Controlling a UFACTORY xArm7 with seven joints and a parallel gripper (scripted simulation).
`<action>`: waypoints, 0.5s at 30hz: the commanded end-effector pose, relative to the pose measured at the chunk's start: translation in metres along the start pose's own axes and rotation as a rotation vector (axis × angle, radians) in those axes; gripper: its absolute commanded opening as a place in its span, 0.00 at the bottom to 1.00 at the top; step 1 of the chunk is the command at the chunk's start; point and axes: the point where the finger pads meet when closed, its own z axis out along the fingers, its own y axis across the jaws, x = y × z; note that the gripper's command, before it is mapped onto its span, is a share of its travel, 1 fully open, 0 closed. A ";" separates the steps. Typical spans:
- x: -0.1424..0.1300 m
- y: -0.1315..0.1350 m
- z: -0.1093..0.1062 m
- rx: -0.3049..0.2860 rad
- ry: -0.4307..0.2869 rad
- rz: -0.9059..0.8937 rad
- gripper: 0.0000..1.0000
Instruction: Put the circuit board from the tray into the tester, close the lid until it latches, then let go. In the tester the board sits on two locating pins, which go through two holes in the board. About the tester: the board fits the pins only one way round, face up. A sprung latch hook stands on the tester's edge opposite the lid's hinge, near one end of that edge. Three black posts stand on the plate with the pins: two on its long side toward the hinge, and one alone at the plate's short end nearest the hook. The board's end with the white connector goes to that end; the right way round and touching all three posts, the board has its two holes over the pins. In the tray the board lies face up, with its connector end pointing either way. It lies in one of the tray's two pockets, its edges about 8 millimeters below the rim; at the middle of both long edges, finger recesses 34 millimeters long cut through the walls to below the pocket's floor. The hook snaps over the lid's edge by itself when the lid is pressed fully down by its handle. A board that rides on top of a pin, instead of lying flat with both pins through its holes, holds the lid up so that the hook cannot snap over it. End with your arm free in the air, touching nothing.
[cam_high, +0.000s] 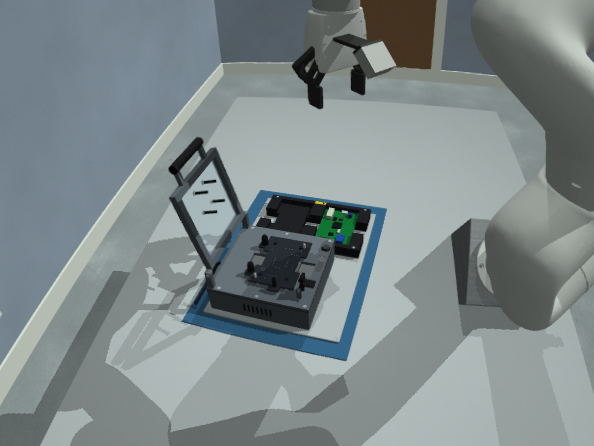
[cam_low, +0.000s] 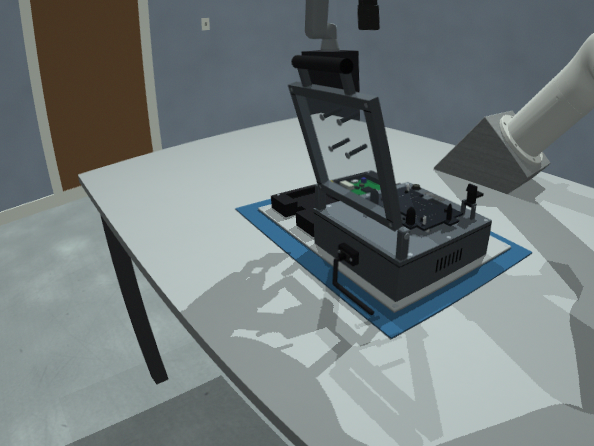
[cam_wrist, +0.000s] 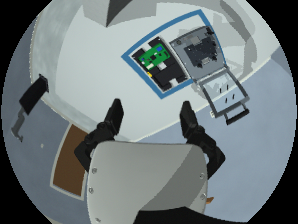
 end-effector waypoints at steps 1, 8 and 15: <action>-0.001 0.000 -0.002 -0.004 -0.006 -0.167 1.00; -0.001 0.000 -0.002 -0.003 -0.007 -0.368 1.00; -0.001 0.000 -0.002 -0.003 -0.007 -0.593 1.00</action>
